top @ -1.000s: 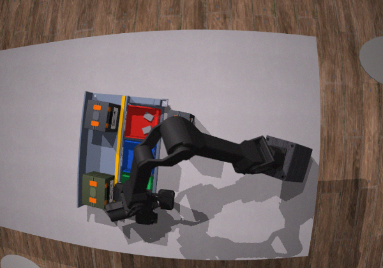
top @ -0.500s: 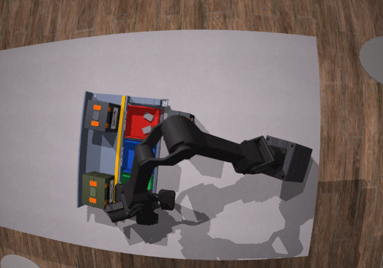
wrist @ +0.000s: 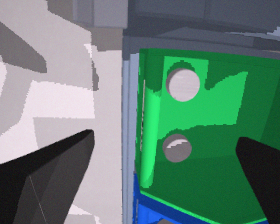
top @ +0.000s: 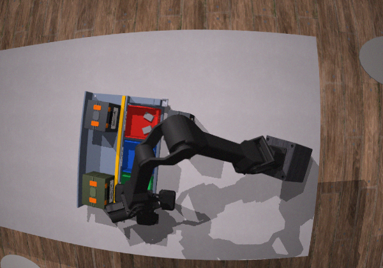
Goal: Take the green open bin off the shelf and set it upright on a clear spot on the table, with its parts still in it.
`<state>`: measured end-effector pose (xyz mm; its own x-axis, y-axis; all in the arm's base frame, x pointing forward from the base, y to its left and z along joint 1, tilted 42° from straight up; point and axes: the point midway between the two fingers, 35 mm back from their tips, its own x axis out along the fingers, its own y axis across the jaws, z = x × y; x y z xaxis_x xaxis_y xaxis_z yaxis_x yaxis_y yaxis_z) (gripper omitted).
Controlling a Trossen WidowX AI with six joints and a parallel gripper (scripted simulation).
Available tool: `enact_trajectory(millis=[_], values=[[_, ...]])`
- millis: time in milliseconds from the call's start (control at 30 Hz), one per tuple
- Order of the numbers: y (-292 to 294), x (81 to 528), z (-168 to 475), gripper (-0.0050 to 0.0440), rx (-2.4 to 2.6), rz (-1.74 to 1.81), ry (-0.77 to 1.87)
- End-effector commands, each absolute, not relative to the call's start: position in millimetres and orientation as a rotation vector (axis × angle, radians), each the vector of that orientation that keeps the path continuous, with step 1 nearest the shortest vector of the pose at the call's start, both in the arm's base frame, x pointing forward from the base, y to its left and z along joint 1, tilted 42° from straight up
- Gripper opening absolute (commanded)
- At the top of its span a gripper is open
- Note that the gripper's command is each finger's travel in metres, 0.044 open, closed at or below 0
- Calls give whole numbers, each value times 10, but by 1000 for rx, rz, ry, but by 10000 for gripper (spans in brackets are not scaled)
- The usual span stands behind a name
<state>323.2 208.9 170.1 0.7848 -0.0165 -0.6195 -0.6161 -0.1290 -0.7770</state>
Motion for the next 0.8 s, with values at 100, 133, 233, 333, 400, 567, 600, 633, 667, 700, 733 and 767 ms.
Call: enact_trajectory(millis=[100,133,233,333,400,567,600,633,667,700,733,767], values=[[2084,3223,1777,425,-1622,542,497],[2084,3223,1777,425,-1622,542,497],[2089,3221,1781,425,-1623,544,495],[2084,3211,1782,425,-1622,543,497],[2084,3211,1782,425,-1622,543,497],[2084,3211,1782,425,-1622,543,497],[2084,3211,1782,425,-1622,543,497],[2084,3211,1782,425,-1622,543,497],[2084,3211,1782,425,-1622,543,497],[2084,3211,1782,425,-1622,543,497],[2084,3211,1782,425,-1622,543,497],[2091,3230,1770,425,-1623,545,495]])
